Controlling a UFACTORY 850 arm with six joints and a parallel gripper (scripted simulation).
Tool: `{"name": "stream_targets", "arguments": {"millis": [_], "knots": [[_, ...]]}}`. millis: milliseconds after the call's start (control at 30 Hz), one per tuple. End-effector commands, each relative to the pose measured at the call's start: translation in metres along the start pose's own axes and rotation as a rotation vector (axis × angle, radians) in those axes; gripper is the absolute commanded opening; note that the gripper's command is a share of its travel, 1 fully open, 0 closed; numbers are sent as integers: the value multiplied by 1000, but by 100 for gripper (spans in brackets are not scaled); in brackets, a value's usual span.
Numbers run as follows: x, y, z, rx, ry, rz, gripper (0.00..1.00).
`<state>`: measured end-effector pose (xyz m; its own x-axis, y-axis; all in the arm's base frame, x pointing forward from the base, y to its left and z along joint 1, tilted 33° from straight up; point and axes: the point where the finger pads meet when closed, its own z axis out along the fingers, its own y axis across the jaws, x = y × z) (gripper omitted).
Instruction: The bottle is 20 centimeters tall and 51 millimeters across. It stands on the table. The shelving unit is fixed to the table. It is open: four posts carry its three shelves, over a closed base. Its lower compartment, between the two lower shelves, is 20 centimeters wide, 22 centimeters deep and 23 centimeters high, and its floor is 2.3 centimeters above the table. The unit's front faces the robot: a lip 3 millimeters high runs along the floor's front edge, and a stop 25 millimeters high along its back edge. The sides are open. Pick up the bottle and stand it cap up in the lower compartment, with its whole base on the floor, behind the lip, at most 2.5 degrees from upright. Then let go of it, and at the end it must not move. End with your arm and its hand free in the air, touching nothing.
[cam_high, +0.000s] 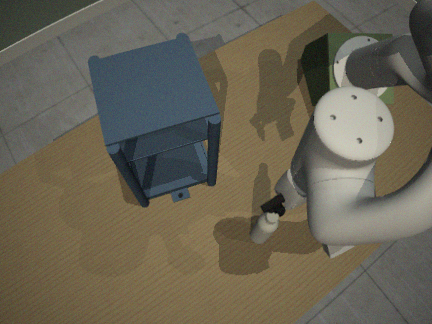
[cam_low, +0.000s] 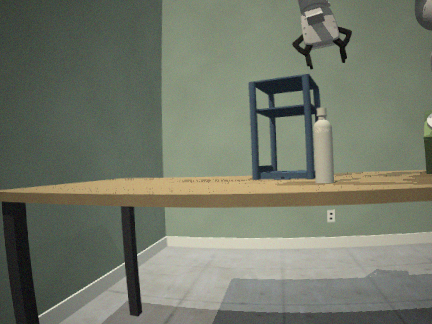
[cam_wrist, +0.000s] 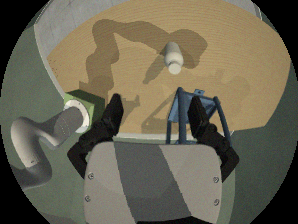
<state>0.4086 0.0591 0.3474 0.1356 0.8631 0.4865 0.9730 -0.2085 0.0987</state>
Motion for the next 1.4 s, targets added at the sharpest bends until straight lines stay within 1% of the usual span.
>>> {"name": "stream_targets", "arguments": {"millis": [0,200,433,1067,1100,1367], "knots": [[-3,10,-5,-41,12,40,100],[-7,20,-11,-80,21,81,100],[-8,24,-13,-95,25,98,100],[-9,25,-14,-100,26,103,100],[-9,25,-14,-100,26,103,72],[-9,25,-14,-102,26,105,72]]}}
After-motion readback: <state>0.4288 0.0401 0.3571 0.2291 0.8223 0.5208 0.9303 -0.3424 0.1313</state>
